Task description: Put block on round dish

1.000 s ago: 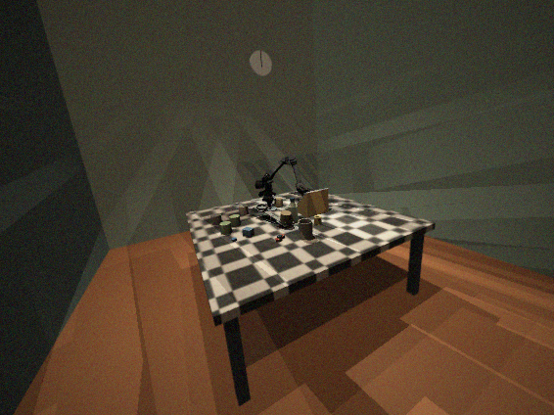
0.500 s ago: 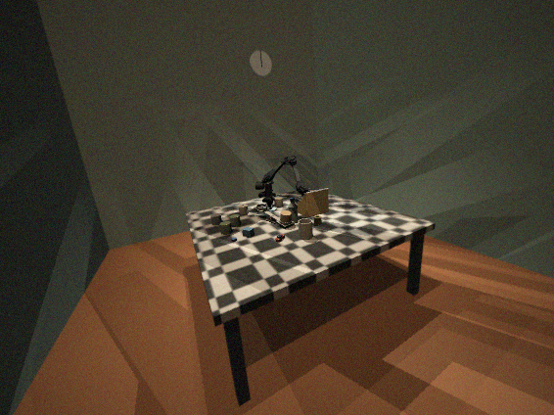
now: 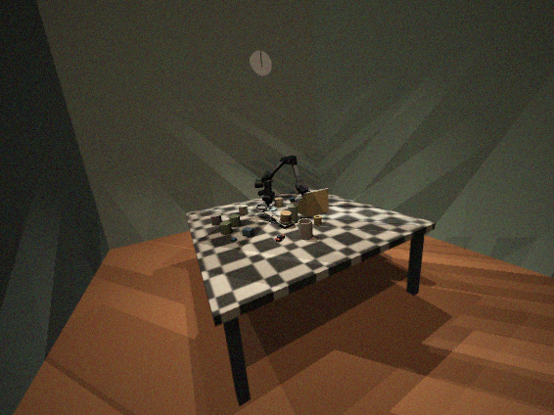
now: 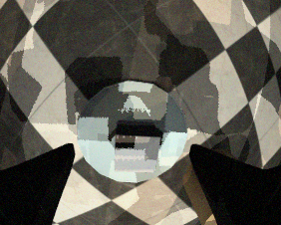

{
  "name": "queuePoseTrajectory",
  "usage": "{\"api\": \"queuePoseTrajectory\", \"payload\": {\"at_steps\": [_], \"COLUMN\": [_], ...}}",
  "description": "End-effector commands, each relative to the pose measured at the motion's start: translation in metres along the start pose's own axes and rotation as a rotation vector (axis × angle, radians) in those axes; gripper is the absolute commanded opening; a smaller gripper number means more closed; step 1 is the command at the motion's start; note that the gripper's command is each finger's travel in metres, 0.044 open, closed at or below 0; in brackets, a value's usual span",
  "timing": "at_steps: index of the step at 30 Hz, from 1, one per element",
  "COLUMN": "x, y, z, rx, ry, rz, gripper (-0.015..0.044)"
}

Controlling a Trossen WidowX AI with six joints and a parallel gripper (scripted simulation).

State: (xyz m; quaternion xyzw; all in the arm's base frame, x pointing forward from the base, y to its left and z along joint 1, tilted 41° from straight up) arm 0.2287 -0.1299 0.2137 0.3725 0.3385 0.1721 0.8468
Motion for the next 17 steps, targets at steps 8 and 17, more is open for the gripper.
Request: {"api": "queuePoseTrajectory", "payload": {"at_steps": [8, 17], "x": [-0.002, -0.003], "y": [0.042, 0.081], "z": [-0.002, -0.003], "rx": [0.012, 0.008], "ry": [-0.044, -0.034], "rz": [0.004, 0.009], "gripper": [0.044, 0.044]}}
Point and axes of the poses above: the point midway between the two fingers, 35 mm back from their tips, its own y axis back along the fingers, its own x axis across the jaws, z = x × y, the point moved 10 cm from there along y, back along the fingers, and after that the axes turned 7 degrees about -y, right-handed, at the moved point
